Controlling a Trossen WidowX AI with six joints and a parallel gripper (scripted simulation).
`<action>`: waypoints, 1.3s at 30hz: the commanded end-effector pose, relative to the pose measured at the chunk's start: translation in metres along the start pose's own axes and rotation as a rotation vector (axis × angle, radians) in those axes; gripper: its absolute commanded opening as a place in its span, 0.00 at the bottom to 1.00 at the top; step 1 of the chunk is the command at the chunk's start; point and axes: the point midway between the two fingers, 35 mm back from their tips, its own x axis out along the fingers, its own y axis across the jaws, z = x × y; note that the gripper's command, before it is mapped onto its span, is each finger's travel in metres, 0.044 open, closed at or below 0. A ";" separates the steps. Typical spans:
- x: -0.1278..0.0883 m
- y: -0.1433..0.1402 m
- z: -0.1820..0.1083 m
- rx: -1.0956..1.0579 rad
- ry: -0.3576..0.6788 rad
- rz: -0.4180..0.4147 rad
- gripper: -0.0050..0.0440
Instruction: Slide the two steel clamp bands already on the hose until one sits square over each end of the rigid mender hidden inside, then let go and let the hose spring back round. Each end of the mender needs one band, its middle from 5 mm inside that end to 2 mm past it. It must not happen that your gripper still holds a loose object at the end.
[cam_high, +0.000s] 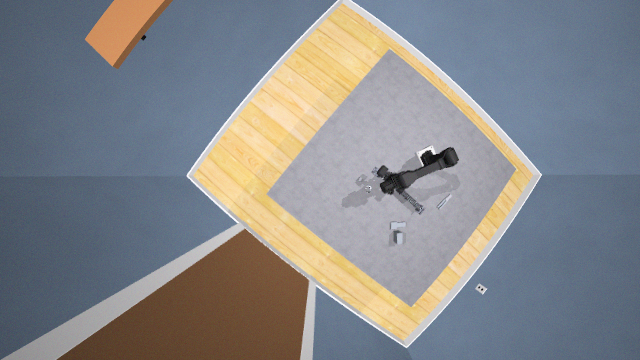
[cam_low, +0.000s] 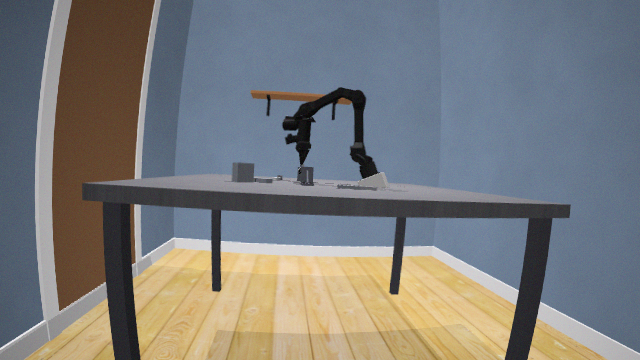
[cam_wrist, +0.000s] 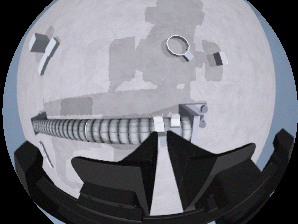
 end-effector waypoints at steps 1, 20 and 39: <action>0.000 0.001 0.000 -0.001 0.001 0.007 0.14; 0.000 0.016 0.000 0.000 0.000 0.001 0.10; -0.001 0.036 0.000 0.000 0.000 0.000 0.10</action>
